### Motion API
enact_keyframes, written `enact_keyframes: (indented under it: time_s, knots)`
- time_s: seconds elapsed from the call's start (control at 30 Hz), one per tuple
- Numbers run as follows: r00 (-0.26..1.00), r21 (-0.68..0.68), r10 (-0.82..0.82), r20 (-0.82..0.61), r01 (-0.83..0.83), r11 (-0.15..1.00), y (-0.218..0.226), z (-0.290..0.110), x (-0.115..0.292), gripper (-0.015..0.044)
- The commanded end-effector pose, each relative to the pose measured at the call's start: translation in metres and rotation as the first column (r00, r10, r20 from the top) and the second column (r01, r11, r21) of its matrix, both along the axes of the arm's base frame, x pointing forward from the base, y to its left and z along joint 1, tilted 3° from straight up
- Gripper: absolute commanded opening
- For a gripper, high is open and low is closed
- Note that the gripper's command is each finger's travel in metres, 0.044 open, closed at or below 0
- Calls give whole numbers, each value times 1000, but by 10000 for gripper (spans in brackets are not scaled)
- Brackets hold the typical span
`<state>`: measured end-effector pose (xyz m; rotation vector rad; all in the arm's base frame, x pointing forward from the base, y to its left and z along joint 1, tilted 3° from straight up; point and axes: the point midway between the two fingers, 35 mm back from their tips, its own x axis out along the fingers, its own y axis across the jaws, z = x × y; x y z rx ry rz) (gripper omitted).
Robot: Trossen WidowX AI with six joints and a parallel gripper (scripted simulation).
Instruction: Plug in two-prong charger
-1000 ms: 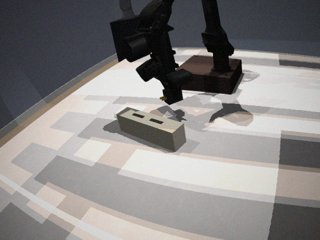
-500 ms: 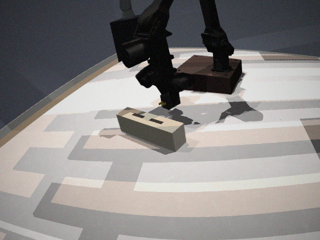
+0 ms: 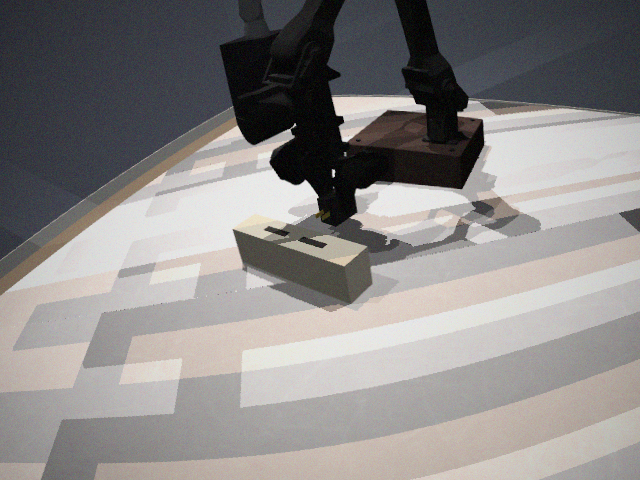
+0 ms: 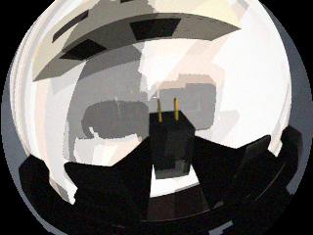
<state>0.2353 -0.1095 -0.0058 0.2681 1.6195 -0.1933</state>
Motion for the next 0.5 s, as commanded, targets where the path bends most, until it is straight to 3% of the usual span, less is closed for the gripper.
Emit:
enact_keyframes:
  time_s: [0.0,0.47]
  knots:
    - [1000,-3,15,0,-15,1000,-3,-1,7,0]
    - [999,-3,40,2,-40,999,-6,-2,23,0]
